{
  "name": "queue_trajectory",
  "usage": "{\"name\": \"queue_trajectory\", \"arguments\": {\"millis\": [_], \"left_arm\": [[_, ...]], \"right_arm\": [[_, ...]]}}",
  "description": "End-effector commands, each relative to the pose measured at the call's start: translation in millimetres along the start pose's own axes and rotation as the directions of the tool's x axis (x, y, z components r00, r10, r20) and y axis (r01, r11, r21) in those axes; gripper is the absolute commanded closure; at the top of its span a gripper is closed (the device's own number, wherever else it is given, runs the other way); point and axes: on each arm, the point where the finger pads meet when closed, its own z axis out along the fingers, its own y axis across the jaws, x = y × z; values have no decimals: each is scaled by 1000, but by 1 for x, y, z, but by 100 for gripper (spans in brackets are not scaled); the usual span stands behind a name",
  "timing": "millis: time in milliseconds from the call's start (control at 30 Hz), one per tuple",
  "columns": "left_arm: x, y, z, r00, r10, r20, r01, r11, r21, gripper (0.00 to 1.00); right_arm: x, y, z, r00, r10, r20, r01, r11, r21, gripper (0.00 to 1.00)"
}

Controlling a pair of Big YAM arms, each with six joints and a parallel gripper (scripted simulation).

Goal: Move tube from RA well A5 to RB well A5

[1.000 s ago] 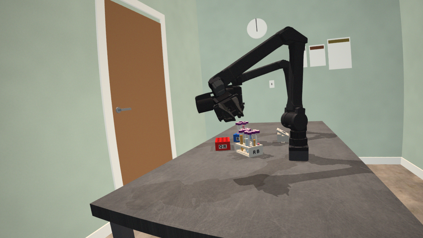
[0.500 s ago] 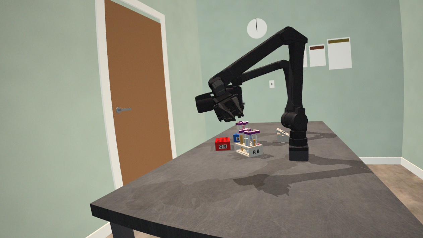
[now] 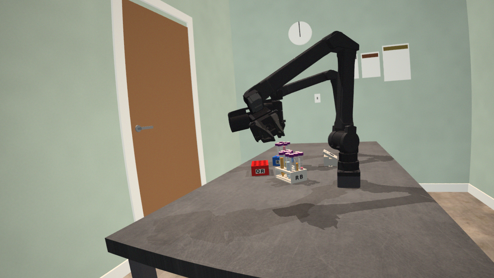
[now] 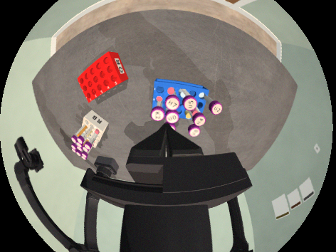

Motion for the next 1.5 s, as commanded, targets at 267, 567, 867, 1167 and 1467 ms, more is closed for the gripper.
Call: {"name": "queue_trajectory", "arguments": {"millis": [267, 567, 867, 1167, 1467], "left_arm": [[-12, -4, -3, 1000, -29, 3, 29, 1000, 9, 70], [-12, -4, -3, 1000, -29, 3, 29, 1000, 9, 70], [-12, -4, -3, 1000, -29, 3, 29, 1000, 9, 70], [-12, -4, -3, 1000, -29, 3, 29, 1000, 9, 70], [-12, -4, -3, 1000, -29, 3, 29, 1000, 9, 70]], "right_arm": [[26, 5, -19, 1000, -2, 31, 2, 1000, -29, 100], [68, 4, -25, 1000, -2, 21, 2, 1000, -21, 100], [93, 6, -22, 1000, -1, 31, 3, 999, -34, 100], [132, 5, -21, 1000, -2, 25, 2, 1000, -29, 100], [158, 6, -19, 1000, -2, 27, 2, 999, -33, 100]]}}
